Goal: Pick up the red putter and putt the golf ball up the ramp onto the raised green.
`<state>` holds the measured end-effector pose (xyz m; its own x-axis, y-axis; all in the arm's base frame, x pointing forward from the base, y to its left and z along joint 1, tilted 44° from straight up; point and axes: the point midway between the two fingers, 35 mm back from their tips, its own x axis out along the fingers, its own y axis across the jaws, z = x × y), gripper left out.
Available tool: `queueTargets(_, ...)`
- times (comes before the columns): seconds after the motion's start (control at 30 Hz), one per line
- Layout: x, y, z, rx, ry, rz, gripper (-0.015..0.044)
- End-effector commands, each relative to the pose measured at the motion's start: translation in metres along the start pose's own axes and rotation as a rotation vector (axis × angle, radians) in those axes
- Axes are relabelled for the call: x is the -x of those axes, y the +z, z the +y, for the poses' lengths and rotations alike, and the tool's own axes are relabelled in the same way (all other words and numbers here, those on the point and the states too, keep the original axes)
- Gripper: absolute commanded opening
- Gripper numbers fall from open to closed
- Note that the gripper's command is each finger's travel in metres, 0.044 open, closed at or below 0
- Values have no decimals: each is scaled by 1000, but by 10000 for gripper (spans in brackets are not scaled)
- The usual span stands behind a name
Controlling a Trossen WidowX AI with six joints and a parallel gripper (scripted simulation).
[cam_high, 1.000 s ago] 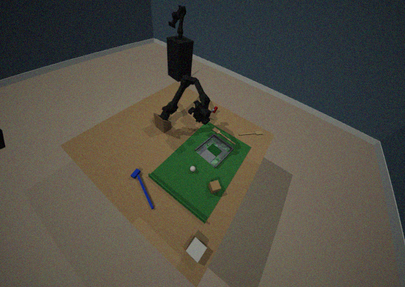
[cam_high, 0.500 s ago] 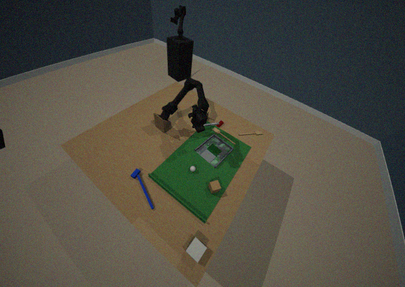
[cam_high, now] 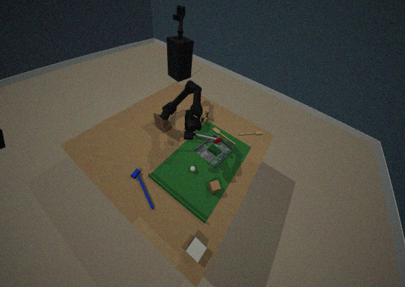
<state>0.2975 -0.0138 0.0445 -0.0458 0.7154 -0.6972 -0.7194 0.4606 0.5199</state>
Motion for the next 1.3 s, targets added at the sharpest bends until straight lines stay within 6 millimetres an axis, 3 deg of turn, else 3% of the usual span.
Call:
queueTargets(0.0,6,-20,-23,-125,-19,6,0)
queueTargets(0.37,11,-83,-69,-435,-33,25,0)
queueTargets(0.73,8,-153,-99,-734,-28,36,0)
queueTargets(1.0,2,-157,-101,-753,-28,37,0)
queueTargets(1.27,-32,-159,-101,-752,-27,36,0)
